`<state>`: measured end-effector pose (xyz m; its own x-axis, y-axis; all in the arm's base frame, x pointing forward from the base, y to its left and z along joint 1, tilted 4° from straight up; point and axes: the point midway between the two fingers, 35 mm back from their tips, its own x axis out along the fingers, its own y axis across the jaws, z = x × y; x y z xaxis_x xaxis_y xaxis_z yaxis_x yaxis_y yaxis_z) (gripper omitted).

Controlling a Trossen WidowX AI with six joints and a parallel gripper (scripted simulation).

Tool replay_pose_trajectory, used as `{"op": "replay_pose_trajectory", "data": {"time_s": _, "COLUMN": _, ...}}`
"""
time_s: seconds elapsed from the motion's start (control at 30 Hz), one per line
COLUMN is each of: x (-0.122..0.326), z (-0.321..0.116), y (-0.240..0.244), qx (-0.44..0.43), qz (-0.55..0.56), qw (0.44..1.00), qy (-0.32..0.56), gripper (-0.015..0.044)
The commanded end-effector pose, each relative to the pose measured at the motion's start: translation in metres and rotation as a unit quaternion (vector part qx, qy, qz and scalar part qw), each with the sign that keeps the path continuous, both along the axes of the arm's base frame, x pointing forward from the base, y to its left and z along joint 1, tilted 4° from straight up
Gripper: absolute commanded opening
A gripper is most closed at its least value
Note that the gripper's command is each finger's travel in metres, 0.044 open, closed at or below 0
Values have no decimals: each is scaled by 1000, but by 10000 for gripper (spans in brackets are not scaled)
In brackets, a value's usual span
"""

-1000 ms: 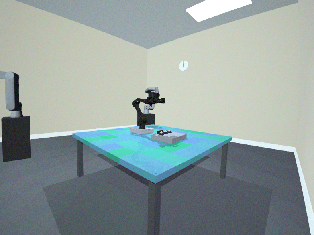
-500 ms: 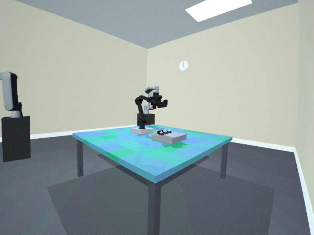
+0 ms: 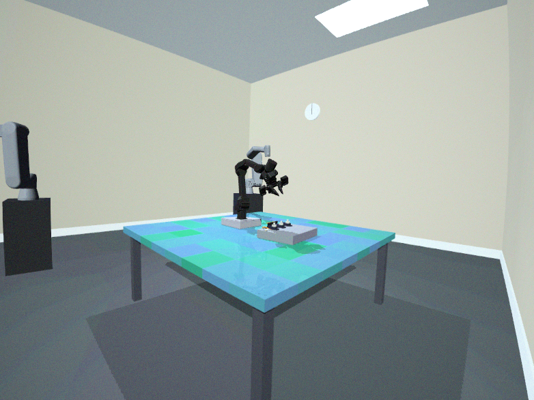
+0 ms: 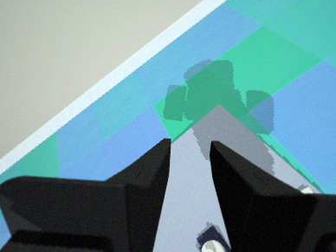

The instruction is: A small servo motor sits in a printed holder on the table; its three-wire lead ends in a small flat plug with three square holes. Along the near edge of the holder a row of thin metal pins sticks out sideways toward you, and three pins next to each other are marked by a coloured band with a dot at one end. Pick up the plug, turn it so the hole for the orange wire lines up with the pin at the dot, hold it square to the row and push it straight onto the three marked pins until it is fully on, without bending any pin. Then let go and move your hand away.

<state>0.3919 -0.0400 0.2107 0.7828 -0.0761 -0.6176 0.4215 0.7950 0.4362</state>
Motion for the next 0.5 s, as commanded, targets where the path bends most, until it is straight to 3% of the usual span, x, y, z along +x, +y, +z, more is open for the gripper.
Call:
{"op": "replay_pose_trajectory", "data": {"time_s": 0.0, "x": 5, "z": -20, "y": -7, "qx": 43, "qz": -38, "qw": 997, "qy": 54, "gripper": 115}}
{"op": "replay_pose_trajectory", "data": {"time_s": 0.47, "x": 4, "z": -82, "y": -29, "qx": 148, "qz": -172, "qw": 951, "qy": 211, "gripper": 115}}
